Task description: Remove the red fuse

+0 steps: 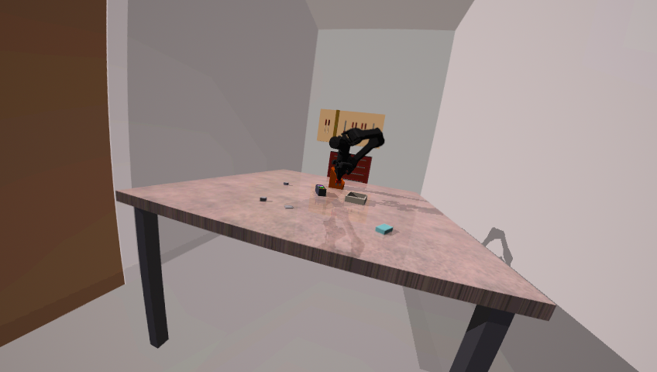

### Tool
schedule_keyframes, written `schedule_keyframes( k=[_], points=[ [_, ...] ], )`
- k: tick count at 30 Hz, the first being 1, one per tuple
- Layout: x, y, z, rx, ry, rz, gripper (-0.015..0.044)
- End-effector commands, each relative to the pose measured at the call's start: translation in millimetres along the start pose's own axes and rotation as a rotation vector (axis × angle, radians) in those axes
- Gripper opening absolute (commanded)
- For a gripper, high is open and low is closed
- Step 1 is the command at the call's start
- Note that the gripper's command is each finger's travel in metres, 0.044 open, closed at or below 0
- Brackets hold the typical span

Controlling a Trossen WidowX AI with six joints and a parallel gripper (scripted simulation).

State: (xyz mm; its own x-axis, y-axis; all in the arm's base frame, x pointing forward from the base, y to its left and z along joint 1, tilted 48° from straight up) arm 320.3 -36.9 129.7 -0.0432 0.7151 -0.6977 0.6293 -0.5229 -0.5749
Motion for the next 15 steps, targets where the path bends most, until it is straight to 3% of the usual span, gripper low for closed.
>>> schedule_keyframes(
  k=[1,11,15],
  points=[
    [-0.3,-27.2,-17.4,0.006,0.005,-0.005,0.0000],
    [-0.3,-91.5,-45.6,0.003,0.013,-0.024,0.0000],
    [-0.3,-96.0,-46.9,0.002,0.014,-0.026,0.0000]
  ],
)
Point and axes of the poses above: the point midway between the two fingers, 35 mm back from their tips, its own x axis out along the fingers, its own z axis across the jaws, y = z × x, the point moved 9 cm from there along -x, back along the fingers, and after that the axes turned 12 degrees about -x, right-handed, at the moved point
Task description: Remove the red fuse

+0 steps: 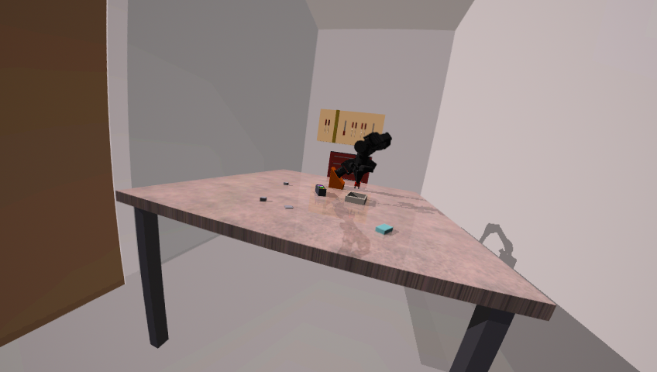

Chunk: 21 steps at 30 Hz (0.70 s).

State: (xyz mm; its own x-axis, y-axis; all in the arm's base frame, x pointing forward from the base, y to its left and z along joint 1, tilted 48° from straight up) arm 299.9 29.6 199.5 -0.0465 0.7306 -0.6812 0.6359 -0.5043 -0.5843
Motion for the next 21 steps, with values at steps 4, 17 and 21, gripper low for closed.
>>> schedule_keyframes(
  k=[4,17,21],
  points=[
    [1.2,-8.1,-2.1,0.012,0.002,-0.007,0.0000],
    [21.8,-7.9,-2.6,0.012,0.003,-0.006,0.0000],
    [28.1,-8.1,-2.6,0.012,0.003,-0.007,0.0000]
  ],
)
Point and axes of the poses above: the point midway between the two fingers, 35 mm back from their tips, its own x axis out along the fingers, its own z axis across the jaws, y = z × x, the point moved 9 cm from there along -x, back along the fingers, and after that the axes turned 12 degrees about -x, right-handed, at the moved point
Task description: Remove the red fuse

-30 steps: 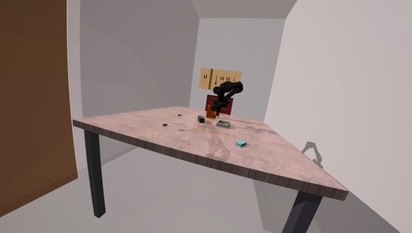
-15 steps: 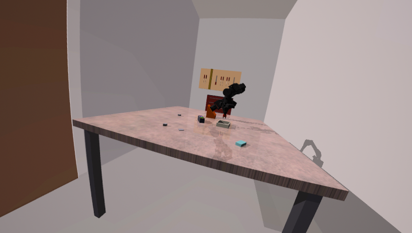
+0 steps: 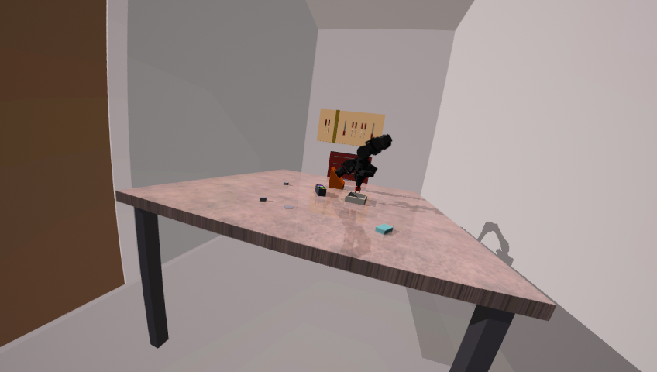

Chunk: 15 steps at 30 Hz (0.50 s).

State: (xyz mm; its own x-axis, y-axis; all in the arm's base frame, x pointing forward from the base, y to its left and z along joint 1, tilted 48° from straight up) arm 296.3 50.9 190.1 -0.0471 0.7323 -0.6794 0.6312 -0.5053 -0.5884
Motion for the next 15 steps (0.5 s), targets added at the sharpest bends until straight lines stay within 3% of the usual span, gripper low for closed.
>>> schedule_keyframes(
  k=[1,10,15],
  points=[
    [7.6,-0.6,0.3,0.006,0.002,-0.004,0.0000],
    [17.7,-1.2,0.6,0.005,0.003,-0.006,0.0000],
    [14.7,-0.8,0.3,0.000,0.000,-0.002,0.0131]
  ],
)
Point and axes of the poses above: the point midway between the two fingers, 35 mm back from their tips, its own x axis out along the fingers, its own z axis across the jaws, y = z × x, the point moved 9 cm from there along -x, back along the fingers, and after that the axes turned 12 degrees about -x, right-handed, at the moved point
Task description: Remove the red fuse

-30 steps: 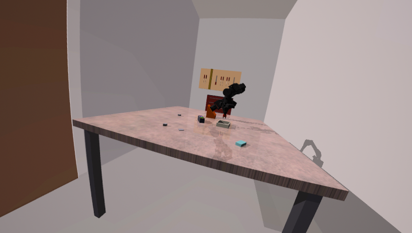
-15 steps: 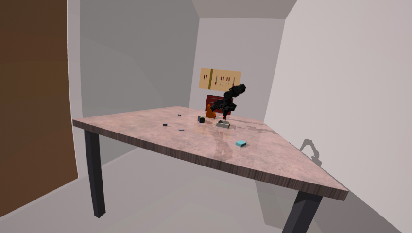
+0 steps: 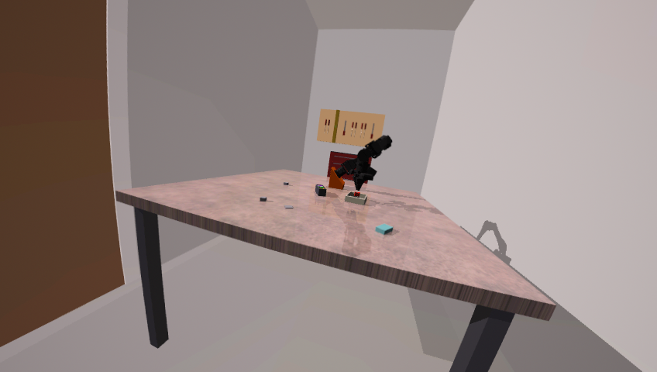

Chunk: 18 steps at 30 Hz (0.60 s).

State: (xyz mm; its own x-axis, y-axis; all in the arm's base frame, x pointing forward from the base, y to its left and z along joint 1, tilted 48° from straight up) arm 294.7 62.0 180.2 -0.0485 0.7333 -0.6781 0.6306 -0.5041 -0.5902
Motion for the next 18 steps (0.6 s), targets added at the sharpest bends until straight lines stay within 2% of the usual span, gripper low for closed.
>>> schedule_keyframes(
  k=[1,8,12,18],
  points=[
    [-0.3,0.0,-0.2,-0.001,0.000,0.000,0.0157],
    [-2.3,0.1,-0.2,-0.001,0.000,0.000,0.0330],
    [-34.9,0.1,0.2,0.005,0.001,-0.002,0.0330],
    [-37.0,0.0,0.3,0.005,0.001,-0.002,0.0330]
  ],
)
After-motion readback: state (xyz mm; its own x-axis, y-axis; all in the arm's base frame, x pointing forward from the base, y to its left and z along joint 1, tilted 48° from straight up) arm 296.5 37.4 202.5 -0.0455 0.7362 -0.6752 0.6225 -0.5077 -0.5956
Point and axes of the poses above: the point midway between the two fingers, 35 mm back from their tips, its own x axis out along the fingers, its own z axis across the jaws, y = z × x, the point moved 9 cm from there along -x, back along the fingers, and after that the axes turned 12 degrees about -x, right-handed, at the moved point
